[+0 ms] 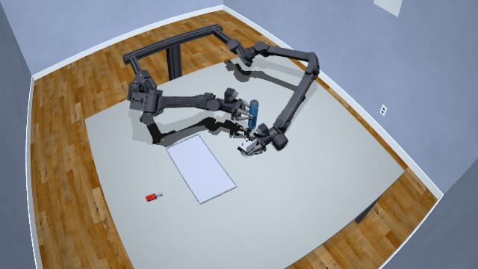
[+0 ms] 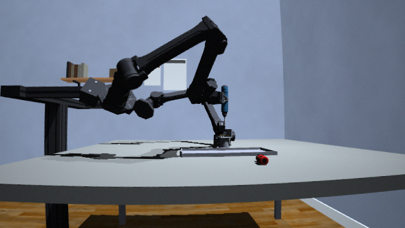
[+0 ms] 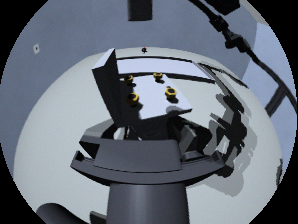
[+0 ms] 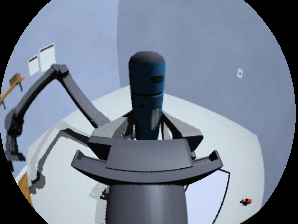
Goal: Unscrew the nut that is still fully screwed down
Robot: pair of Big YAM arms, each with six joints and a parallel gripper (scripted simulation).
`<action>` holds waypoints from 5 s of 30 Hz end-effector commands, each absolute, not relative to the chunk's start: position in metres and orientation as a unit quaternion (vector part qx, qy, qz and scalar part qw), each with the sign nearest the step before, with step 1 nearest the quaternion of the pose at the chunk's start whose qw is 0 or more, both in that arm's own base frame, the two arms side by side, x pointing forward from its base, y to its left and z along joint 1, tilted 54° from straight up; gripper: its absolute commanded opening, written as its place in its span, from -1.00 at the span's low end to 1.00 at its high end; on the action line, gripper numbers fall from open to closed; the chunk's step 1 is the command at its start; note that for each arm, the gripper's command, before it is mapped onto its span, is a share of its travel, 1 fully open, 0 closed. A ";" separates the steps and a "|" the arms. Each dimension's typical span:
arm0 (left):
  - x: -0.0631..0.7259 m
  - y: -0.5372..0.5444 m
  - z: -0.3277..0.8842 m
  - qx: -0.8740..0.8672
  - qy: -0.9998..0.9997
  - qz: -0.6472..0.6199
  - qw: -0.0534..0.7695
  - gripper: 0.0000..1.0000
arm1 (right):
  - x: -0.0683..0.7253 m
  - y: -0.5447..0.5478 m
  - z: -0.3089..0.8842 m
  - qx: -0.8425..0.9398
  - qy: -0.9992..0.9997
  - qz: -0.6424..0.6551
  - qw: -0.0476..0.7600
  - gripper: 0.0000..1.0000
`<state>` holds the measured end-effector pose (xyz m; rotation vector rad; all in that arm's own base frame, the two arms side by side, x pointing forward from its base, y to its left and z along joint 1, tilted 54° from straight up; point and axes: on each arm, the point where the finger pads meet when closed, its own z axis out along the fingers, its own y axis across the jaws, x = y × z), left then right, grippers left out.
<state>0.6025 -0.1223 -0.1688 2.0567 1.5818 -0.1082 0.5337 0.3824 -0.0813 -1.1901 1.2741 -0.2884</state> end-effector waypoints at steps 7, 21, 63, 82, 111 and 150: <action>0.605 -0.128 -0.166 0.765 0.583 -0.038 0.272 0.17 | 0.526 0.423 -0.037 -0.511 0.523 -0.107 0.673 -0.17; 0.605 -0.128 -0.166 0.765 0.583 -0.038 0.272 0.17 | 0.515 0.414 -0.038 -0.513 0.525 -0.107 0.671 -0.17; 0.605 -0.128 -0.166 0.765 0.583 -0.038 0.272 0.17 | 0.480 0.389 -0.037 -0.515 0.528 -0.107 0.667 -0.17; 0.605 -0.128 -0.166 0.765 0.583 -0.038 0.272 0.17 | 0.466 0.379 -0.035 -0.515 0.528 -0.107 0.667 -0.17; 0.605 -0.128 -0.166 0.765 0.583 -0.038 0.272 0.17 | 0.461 0.380 -0.029 -0.512 0.525 -0.104 0.671 -0.17; 0.605 -0.128 -0.166 0.765 0.583 -0.038 0.272 0.17 | 0.457 0.385 -0.022 -0.512 0.522 -0.100 0.675 -0.17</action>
